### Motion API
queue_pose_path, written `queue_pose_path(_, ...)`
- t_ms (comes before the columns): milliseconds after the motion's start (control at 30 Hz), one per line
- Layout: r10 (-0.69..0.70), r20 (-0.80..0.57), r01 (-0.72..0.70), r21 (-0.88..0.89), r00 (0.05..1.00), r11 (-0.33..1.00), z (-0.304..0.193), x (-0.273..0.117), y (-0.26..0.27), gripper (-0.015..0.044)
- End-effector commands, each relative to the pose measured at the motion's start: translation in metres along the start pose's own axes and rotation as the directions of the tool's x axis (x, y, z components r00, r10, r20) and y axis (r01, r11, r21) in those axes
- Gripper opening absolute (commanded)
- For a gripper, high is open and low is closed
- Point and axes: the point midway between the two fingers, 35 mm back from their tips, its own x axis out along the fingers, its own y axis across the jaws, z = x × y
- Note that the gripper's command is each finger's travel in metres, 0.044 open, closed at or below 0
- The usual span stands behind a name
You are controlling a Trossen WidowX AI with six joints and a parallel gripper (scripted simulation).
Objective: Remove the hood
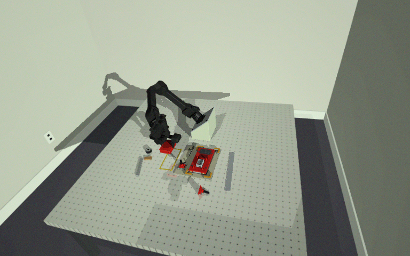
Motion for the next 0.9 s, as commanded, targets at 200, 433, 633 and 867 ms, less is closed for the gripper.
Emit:
queue_pose_path(200,-0.003,0.000,0.003,-0.005,1.000,1.000,-0.001,0.008,-0.001,0.0000)
queue_pose_path(433,-0.003,0.000,0.003,-0.005,1.000,1.000,0.000,0.014,-0.001,0.0000)
queue_pose_path(633,-0.002,0.000,0.002,-0.005,1.000,1.000,0.000,0.019,-0.001,0.0000)
queue_pose_path(867,-0.002,0.000,0.002,-0.005,1.000,1.000,0.000,0.026,-0.001,0.0000)
